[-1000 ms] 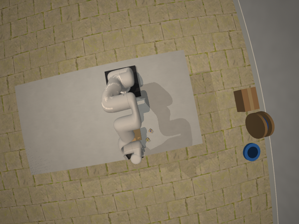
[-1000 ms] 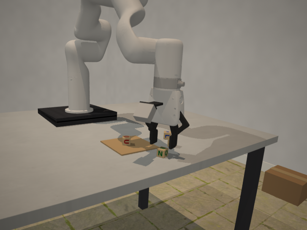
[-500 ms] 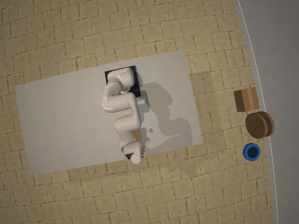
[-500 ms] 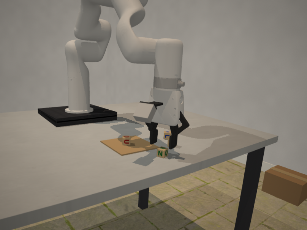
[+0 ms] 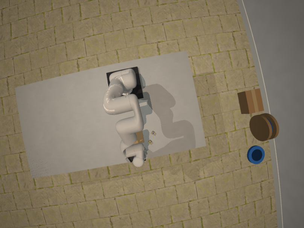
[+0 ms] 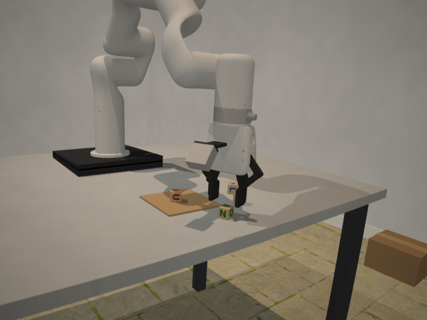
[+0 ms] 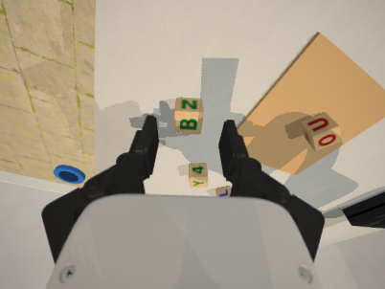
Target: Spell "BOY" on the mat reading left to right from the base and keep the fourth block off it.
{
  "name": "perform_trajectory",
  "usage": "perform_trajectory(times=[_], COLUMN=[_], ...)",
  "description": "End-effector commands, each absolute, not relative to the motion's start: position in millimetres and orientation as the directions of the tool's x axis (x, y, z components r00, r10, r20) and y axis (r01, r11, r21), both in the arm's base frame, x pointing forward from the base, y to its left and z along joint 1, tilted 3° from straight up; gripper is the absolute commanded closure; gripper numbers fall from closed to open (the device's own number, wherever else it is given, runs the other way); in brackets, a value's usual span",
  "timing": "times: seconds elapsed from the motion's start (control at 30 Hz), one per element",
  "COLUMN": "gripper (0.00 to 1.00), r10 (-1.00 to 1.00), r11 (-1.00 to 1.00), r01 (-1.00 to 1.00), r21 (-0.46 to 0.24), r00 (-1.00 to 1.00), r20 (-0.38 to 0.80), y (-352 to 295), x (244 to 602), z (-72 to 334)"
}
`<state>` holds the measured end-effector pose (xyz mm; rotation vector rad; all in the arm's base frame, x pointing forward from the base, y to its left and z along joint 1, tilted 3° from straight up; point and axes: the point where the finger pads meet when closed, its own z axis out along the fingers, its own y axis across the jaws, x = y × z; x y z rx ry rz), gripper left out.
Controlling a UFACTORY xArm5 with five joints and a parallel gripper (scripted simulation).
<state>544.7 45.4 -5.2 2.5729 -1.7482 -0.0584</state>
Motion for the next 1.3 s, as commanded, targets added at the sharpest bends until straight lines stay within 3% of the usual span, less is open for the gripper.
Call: perform_trajectory(times=[0.0, 1.27], gripper=[0.37, 0.37], r10=[-0.930, -0.930], r11=[-0.368, -0.368], r01=[-0.929, -0.929], r21=[0.042, 0.042], r00=[0.368, 0.368], r20=[-0.013, -0.013], y=[45.5, 45.9], x=[546.3, 545.8], z=[-3.4, -12.9])
